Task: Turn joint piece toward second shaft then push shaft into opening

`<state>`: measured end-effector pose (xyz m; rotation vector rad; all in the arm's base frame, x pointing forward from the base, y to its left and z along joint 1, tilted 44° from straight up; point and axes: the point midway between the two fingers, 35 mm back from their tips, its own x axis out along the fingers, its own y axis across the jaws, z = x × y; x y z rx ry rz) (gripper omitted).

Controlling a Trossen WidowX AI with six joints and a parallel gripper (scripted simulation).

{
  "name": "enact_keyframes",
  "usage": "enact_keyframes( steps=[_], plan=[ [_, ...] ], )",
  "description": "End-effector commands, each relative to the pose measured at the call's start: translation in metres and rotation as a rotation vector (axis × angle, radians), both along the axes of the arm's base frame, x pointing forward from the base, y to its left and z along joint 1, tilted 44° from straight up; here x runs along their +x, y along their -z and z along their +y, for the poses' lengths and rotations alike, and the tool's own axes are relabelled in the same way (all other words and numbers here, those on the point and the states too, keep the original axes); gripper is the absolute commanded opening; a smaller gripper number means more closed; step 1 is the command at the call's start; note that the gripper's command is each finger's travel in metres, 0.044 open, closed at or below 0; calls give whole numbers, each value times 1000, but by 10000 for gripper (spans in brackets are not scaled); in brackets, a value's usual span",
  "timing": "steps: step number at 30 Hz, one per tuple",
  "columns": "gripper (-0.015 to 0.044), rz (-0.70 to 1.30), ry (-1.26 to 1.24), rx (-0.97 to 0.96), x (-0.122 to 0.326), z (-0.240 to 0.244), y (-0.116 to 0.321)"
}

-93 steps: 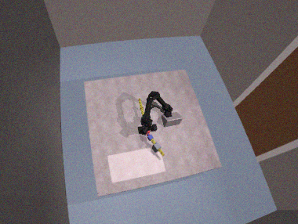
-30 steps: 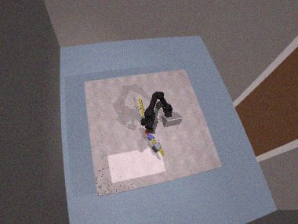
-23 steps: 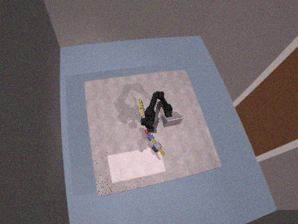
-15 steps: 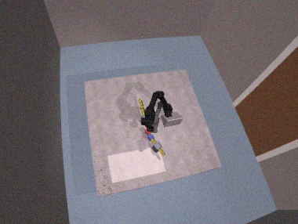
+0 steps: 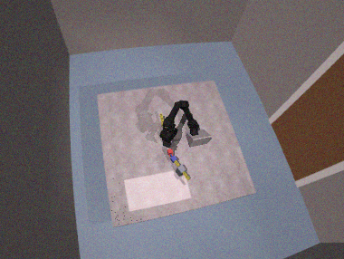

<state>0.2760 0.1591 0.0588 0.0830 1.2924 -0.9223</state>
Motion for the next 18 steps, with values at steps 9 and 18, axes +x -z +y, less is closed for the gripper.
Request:
enact_keyframes(
  steps=[9,18],
  plan=[
    [440,-183,369,138,-1,-31,-5],
    [440,-305,632,234,-3,-52,-8]
  ],
)
